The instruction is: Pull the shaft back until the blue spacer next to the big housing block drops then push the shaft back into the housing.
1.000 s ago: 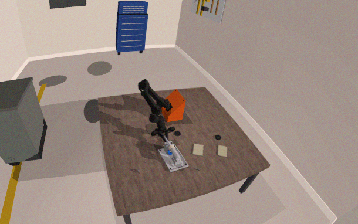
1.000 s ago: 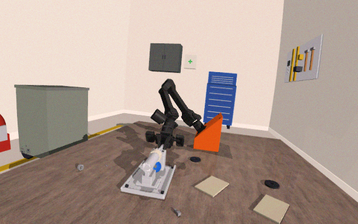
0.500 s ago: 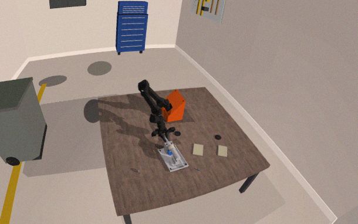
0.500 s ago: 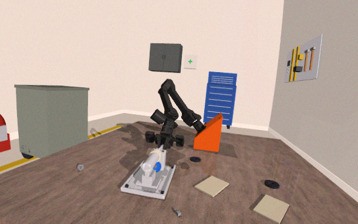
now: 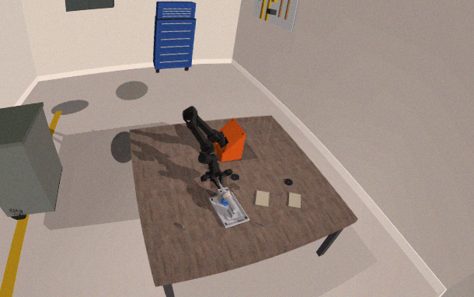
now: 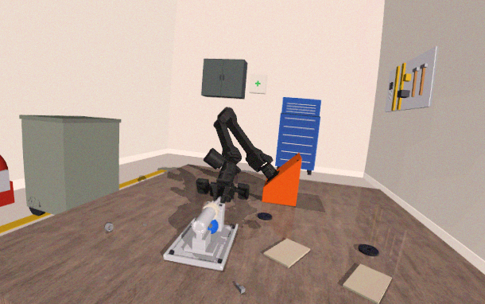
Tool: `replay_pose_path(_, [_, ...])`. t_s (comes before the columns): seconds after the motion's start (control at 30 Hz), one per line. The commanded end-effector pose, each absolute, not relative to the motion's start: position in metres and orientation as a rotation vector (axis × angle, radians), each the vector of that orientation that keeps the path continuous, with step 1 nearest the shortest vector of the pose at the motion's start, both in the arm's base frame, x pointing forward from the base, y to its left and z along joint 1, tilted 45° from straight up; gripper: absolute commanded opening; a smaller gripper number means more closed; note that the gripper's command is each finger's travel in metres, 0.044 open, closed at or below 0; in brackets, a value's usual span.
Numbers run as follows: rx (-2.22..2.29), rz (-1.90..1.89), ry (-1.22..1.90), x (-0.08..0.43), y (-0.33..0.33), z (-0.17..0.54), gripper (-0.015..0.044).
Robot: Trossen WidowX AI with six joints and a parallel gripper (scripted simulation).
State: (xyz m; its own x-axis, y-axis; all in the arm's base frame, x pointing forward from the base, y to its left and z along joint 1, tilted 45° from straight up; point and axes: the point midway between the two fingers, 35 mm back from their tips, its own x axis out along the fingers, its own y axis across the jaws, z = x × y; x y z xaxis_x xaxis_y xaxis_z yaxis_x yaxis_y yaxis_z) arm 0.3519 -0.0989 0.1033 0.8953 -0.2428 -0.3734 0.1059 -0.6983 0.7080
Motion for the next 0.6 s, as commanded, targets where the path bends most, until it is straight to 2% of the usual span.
replay_pose_path(0.0, [2.278, -0.572, -0.096, 0.3543, -0.0984, 0.1041, 0.0000])
replay_pose_path(0.57, [2.278, -0.571, -0.096, 0.3597, -0.0977, 0.1040, 0.0000])
